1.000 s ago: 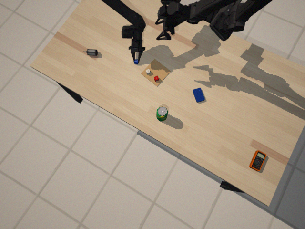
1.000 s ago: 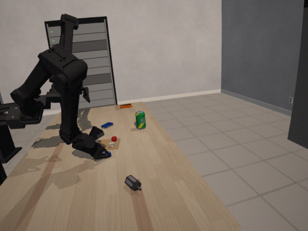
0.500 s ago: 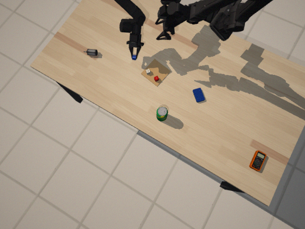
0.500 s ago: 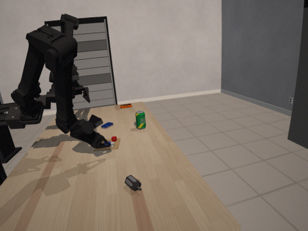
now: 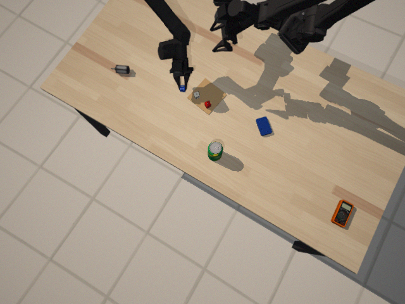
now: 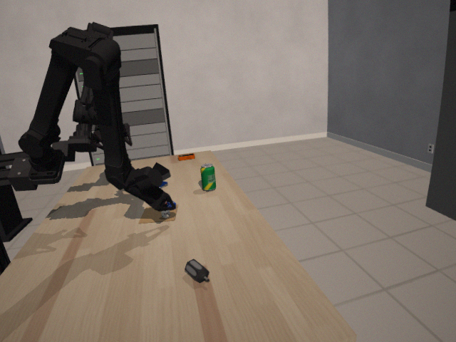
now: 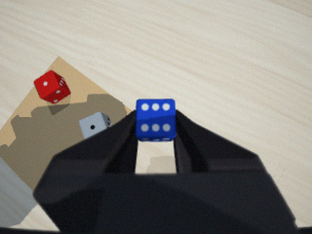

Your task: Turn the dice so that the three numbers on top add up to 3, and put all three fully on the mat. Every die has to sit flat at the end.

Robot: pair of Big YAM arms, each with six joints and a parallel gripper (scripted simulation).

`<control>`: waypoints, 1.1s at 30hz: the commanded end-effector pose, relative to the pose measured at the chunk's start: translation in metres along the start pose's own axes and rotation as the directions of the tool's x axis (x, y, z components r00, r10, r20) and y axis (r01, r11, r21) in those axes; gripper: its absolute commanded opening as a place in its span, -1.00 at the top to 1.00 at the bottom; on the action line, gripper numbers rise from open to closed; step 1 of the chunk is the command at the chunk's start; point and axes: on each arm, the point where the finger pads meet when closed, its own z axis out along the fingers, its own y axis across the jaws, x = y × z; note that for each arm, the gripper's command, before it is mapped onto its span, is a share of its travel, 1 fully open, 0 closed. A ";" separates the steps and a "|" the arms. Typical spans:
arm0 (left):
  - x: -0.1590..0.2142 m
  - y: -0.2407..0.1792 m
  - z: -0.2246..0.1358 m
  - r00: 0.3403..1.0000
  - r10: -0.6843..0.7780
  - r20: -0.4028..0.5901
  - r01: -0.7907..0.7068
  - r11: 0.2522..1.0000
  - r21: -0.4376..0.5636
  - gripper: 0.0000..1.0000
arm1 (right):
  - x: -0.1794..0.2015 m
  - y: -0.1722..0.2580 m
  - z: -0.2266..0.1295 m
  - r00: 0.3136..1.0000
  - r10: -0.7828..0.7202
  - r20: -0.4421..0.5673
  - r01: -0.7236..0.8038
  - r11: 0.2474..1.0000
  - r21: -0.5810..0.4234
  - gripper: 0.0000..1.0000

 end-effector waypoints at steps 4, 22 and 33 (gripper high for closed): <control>-0.008 -0.001 -0.019 1.000 -0.020 0.012 0.020 1.000 -0.005 -1.00 | -0.025 0.030 0.037 0.995 0.035 -0.098 -0.045 0.994 -0.103 0.61; 0.002 0.011 -0.053 0.999 -0.050 0.010 0.050 0.998 -0.040 -1.00 | -0.059 0.092 0.072 0.926 -0.063 -0.371 -0.006 0.983 -0.183 0.61; 0.009 0.018 -0.070 0.998 -0.067 0.011 0.068 0.996 -0.060 -1.00 | -0.081 0.126 0.075 0.851 -0.155 -0.502 0.065 0.979 -0.192 0.61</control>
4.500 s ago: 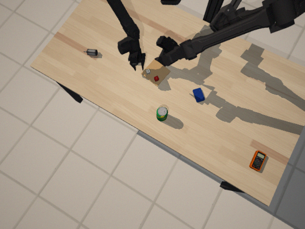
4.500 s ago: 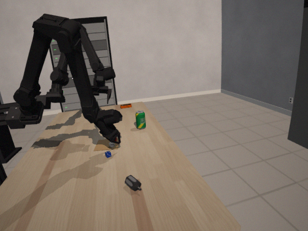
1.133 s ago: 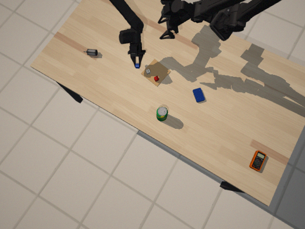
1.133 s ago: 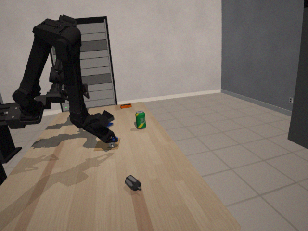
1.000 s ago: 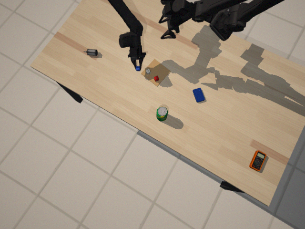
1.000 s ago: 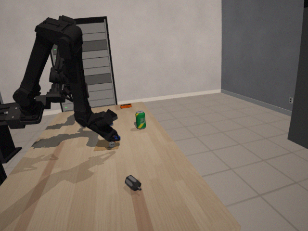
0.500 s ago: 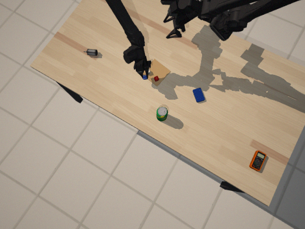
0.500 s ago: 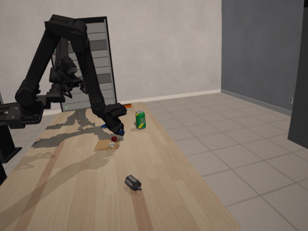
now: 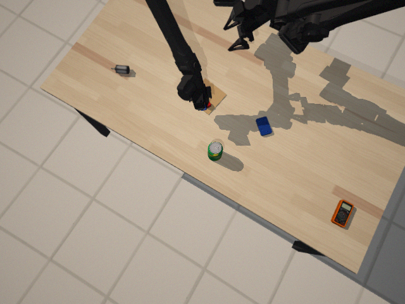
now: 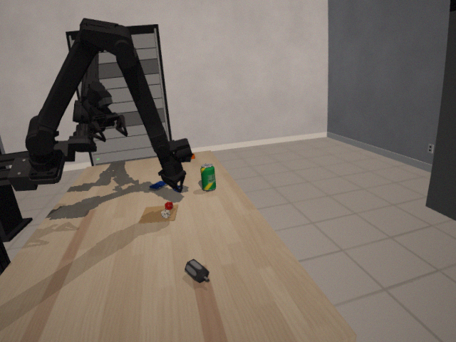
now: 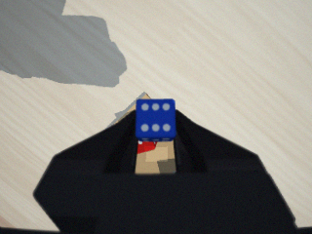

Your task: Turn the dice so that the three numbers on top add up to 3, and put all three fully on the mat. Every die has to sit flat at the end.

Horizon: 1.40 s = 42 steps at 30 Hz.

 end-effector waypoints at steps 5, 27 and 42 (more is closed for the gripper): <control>-0.001 0.001 -0.018 1.000 -0.024 0.014 0.024 1.000 -0.007 -1.00 | -0.028 0.035 -0.004 0.986 -0.060 -0.154 0.061 0.998 0.004 0.61; 0.021 0.018 -0.047 0.998 -0.061 0.021 0.062 0.997 -0.050 -1.00 | 0.089 0.049 -0.015 0.635 -0.281 -0.720 0.411 0.912 0.007 0.61; 0.031 0.026 -0.056 0.995 -0.095 0.034 0.098 0.992 -0.080 -1.00 | 0.120 0.058 -0.013 0.305 -0.421 -0.854 0.667 0.735 -0.124 0.61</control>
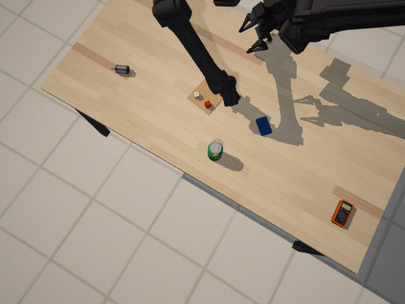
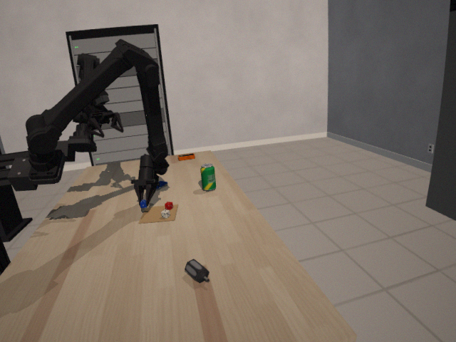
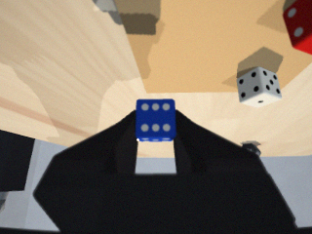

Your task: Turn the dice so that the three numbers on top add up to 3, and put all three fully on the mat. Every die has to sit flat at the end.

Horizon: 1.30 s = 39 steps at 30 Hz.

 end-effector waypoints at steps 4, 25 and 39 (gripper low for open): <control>-0.002 0.001 -0.007 0.999 -0.031 0.014 0.031 0.999 -0.009 -1.00 | -0.013 -0.011 -0.011 0.994 -0.070 -0.079 0.078 0.992 0.095 0.61; -0.006 0.003 -0.012 0.998 -0.058 0.031 0.059 0.998 -0.012 -1.00 | -0.021 -0.019 0.009 0.997 -0.035 -0.073 0.041 0.995 0.089 0.61; -0.006 0.005 -0.010 0.998 -0.059 0.030 0.059 0.998 -0.014 -1.00 | -0.036 -0.020 0.028 0.995 -0.044 -0.084 0.052 0.995 0.089 0.61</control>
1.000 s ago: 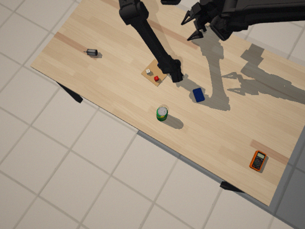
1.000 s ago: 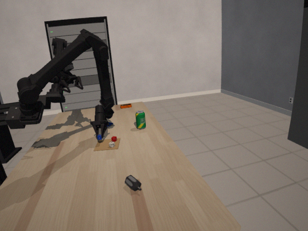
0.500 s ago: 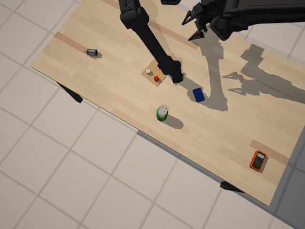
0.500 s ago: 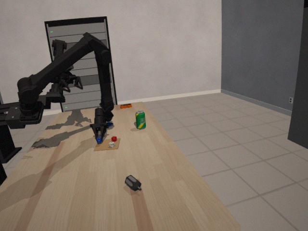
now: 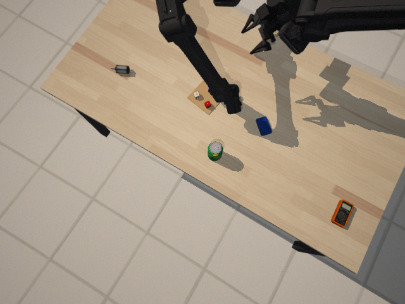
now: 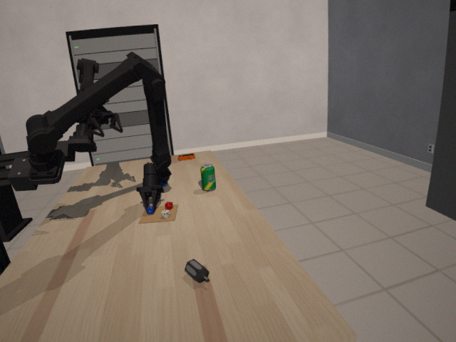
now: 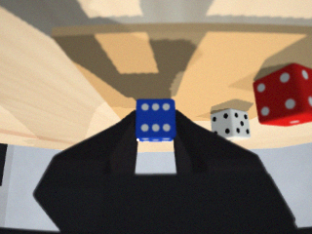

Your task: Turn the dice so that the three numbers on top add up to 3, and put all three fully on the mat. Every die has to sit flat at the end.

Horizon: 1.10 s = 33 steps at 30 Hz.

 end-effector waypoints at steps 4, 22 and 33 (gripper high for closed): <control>-0.013 -0.002 -0.002 1.000 -0.010 0.020 0.010 1.000 0.003 -1.00 | -0.006 -0.002 0.008 1.000 0.000 -0.001 0.000 1.000 -0.004 0.61; -0.013 -0.002 -0.002 1.000 -0.010 0.020 0.010 1.000 0.003 -1.00 | -0.007 -0.012 -0.029 0.996 0.073 0.054 -0.075 0.996 0.043 0.02; -0.013 -0.002 -0.002 1.000 -0.010 0.020 0.010 1.000 0.003 -1.00 | -0.004 -0.034 -0.093 0.996 0.066 0.056 -0.068 0.997 0.040 0.02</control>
